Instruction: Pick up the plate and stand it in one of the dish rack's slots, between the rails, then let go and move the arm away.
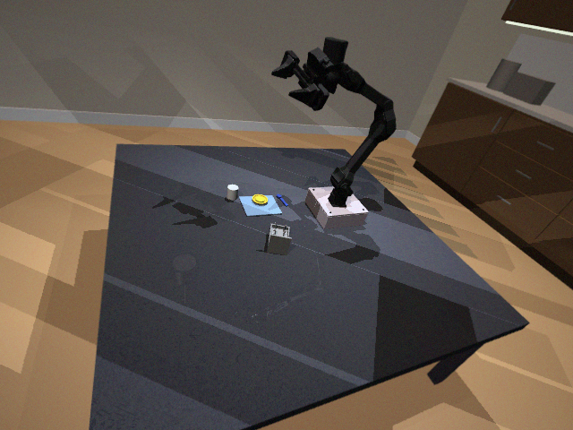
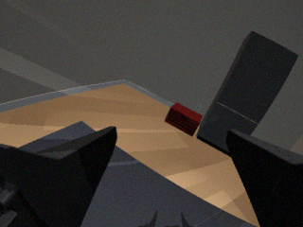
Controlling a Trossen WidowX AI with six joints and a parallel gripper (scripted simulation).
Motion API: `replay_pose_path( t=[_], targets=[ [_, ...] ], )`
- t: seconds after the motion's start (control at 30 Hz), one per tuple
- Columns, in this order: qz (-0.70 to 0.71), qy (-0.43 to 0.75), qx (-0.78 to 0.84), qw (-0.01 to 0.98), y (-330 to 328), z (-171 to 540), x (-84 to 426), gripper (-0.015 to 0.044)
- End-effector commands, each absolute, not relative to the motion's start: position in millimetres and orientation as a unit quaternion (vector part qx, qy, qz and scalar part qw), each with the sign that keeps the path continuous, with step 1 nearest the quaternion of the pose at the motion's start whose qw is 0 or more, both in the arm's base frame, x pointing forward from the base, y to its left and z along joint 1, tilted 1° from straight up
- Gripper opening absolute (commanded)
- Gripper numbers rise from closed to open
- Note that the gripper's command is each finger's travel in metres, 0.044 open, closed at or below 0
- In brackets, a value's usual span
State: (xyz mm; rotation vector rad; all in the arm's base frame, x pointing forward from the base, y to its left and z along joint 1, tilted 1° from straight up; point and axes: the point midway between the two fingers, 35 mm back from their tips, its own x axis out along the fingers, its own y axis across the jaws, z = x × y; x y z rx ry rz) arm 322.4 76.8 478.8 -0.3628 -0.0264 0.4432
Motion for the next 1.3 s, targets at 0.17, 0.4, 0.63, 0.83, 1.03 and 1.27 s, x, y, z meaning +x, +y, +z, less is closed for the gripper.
replay_pose_path(
  t=[0.17, 0.4, 0.63, 0.83, 1.03, 1.27],
  targets=[
    [0.174, 0.152, -0.155, 0.961, 43, 379, 379, 0.0400],
    [0.142, 0.265, -0.138, 0.944, 14, 307, 399, 0.0400],
    [0.111, 0.375, -0.118, 0.913, -14, 235, 402, 0.0400],
    [0.088, 0.466, -0.100, 0.875, -37, 177, 393, 0.0400],
    [0.068, 0.552, -0.080, 0.827, -58, 123, 374, 0.0400],
    [0.050, 0.645, -0.056, 0.761, -80, 67, 338, 0.0400]
  ],
)
